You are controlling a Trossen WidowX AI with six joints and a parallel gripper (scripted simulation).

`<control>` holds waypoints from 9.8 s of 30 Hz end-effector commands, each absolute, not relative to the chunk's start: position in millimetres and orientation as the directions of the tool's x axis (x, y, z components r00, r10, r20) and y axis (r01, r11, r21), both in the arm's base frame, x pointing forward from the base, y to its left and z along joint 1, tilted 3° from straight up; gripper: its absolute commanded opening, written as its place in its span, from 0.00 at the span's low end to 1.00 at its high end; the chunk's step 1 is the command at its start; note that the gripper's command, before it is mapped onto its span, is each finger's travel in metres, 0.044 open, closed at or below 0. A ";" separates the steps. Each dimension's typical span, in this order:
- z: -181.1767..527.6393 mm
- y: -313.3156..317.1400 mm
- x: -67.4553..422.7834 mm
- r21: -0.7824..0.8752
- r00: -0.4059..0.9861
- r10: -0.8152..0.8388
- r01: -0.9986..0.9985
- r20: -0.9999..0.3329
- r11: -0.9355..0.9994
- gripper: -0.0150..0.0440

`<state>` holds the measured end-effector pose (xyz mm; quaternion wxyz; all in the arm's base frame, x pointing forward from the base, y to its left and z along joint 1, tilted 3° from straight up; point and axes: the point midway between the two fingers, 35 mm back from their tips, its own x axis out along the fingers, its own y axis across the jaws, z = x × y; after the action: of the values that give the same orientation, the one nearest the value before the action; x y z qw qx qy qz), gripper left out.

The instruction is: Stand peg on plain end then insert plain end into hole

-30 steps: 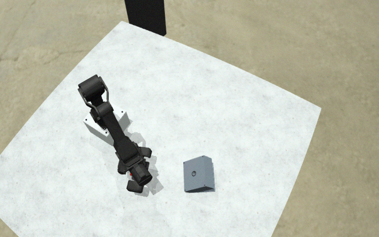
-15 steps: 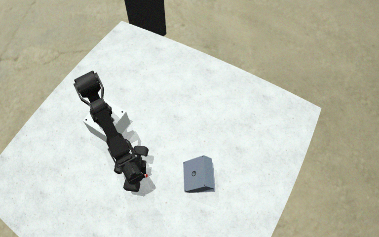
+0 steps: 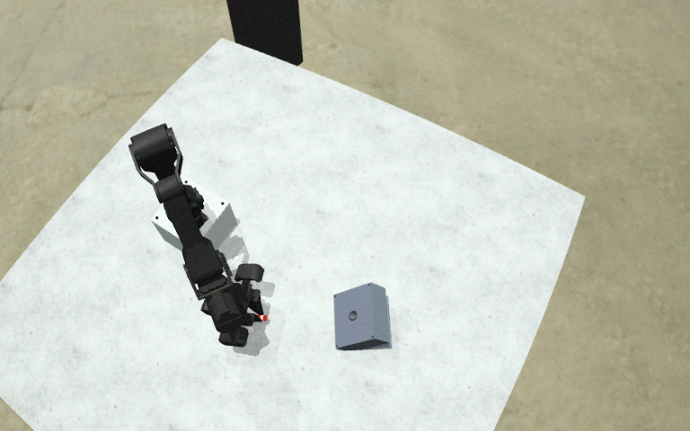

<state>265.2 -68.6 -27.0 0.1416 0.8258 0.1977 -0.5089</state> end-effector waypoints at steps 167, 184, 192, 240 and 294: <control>-23.1 -99.6 191.6 0.010 0.872 0.450 0.460 -0.195 -0.888 0.34; -23.8 -100.5 188.7 0.008 0.880 0.441 0.450 -0.177 -0.893 0.34; -24.1 -100.9 187.4 0.007 0.884 0.437 0.444 -0.169 -0.896 0.34; -23.8 -102.4 182.7 -0.007 0.903 0.409 0.412 -0.133 -0.911 0.47; -23.8 -102.4 182.7 -0.007 0.903 0.409 0.412 -0.133 -0.911 1.00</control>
<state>182.7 -102.4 -23.8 0.0106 0.9754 0.2102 -0.0657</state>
